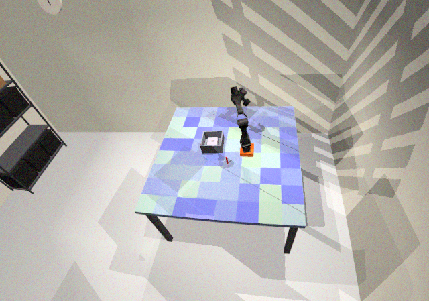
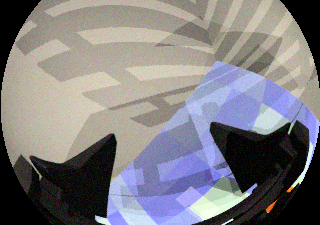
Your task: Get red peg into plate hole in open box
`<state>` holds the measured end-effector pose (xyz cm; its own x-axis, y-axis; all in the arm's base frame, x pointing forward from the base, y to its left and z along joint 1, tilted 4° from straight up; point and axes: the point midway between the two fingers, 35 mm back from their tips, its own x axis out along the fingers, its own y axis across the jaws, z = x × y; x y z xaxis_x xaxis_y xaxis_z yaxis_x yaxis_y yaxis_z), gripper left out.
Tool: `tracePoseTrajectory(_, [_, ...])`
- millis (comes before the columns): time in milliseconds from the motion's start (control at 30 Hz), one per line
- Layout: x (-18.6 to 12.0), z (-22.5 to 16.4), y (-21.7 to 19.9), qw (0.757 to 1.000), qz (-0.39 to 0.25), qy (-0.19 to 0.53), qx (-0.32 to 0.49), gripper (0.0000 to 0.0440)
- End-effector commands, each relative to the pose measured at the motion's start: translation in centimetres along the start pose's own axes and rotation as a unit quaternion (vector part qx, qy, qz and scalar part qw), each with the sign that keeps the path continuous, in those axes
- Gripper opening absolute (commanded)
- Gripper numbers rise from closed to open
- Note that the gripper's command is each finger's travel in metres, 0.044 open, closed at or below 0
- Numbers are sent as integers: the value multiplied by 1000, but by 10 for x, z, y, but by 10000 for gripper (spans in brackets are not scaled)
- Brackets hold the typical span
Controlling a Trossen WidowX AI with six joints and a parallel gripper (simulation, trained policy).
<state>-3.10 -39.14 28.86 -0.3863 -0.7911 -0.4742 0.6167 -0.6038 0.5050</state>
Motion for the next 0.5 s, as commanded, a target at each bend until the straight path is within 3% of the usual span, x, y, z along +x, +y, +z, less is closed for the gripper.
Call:
tracePoseTrajectory(0, [-8,-31,6,999,-2,33,-43,440])
tracePoseTrajectory(467, [-85,-155,31,956,48,163,-238,440])
